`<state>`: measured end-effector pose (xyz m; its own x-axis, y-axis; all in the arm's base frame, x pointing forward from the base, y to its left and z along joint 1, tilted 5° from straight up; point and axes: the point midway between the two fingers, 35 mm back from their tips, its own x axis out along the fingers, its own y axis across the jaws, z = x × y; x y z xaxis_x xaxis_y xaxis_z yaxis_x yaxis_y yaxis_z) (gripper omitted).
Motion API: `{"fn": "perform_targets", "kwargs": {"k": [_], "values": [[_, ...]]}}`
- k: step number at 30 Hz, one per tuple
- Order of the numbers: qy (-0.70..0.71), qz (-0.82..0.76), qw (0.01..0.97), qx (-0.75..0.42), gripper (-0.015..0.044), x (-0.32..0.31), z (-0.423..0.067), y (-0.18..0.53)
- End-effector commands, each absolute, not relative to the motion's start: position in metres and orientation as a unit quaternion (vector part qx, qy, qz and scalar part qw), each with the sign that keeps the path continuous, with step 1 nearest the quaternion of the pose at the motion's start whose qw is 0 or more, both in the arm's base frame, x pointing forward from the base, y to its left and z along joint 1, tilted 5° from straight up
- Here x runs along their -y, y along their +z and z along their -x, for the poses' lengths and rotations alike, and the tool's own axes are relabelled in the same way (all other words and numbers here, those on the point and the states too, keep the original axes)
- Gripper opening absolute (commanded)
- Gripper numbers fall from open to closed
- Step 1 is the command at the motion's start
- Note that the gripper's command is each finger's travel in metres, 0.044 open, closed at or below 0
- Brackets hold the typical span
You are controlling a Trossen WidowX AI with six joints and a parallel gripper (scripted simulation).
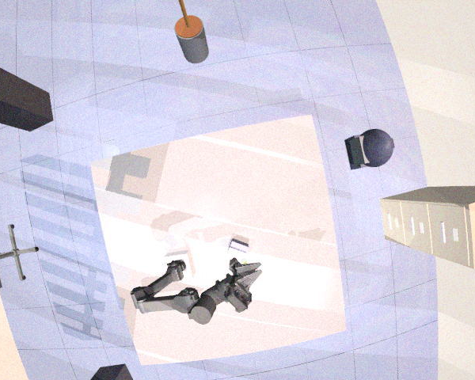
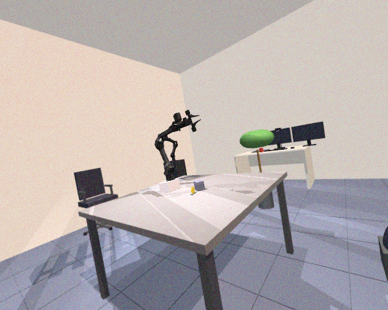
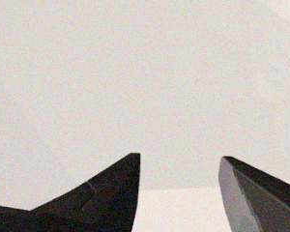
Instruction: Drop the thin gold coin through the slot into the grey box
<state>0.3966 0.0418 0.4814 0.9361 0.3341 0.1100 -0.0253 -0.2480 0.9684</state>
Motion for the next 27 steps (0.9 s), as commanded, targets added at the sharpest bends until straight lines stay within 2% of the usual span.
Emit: {"fn": "perform_targets", "kwargs": {"k": [1, 7, 14, 20, 27], "values": [[0.067, -0.768, 0.625, -0.120, 0.0161, -0.023, -0.423, 0.433], [-0.081, -0.739, 0.646, -0.175, 0.0161, 0.013, -0.450, 0.340], [-0.242, -0.674, 0.645, -0.265, 0.0161, 0.053, -0.448, 0.230], [-0.360, -0.597, 0.618, -0.363, 0.0161, 0.082, -0.417, 0.144], [-0.465, -0.478, 0.542, -0.511, 0.0161, 0.109, -0.349, 0.061]]}}
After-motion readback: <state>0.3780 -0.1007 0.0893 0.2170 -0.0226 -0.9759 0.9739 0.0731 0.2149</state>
